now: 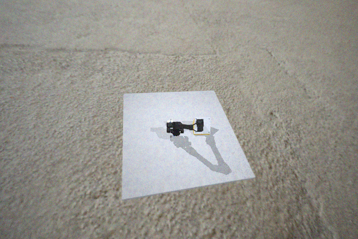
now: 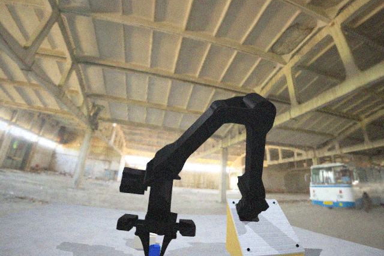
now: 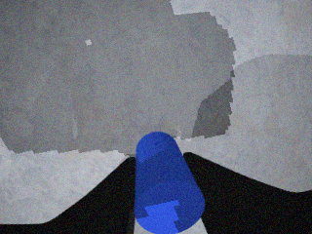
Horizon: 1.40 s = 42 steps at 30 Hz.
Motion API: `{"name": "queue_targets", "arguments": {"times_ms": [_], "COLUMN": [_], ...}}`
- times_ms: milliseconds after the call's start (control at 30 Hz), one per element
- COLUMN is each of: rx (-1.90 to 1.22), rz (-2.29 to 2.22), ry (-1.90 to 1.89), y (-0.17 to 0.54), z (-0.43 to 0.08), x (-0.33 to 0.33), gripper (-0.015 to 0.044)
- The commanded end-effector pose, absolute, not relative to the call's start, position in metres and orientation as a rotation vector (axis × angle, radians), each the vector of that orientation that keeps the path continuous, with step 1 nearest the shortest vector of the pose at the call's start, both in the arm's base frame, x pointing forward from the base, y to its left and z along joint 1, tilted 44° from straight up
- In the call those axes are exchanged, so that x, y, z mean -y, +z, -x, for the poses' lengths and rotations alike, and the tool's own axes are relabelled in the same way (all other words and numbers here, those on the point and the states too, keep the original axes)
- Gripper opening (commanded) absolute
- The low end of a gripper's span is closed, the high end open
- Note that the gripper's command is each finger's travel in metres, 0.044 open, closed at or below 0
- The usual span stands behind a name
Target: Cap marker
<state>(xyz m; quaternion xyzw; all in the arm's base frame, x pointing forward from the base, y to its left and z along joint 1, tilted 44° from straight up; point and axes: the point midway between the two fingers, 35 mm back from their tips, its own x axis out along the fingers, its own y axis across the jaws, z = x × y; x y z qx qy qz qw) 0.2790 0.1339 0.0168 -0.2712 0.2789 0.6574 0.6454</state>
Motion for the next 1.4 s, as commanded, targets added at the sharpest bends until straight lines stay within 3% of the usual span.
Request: {"name": "queue_targets", "arguments": {"times_ms": [0,700,1367], "rx": [-0.637,-0.638,-0.655], "rz": [0.612,0.614,0.631], "ry": [1.498,1.497,1.486], "y": [0.020,0.059,0.038], "z": [-0.280,-0.281,-0.311], "x": [-0.130,-0.092,-0.037], "gripper": [0.0000,0.0000,0.0000]}}
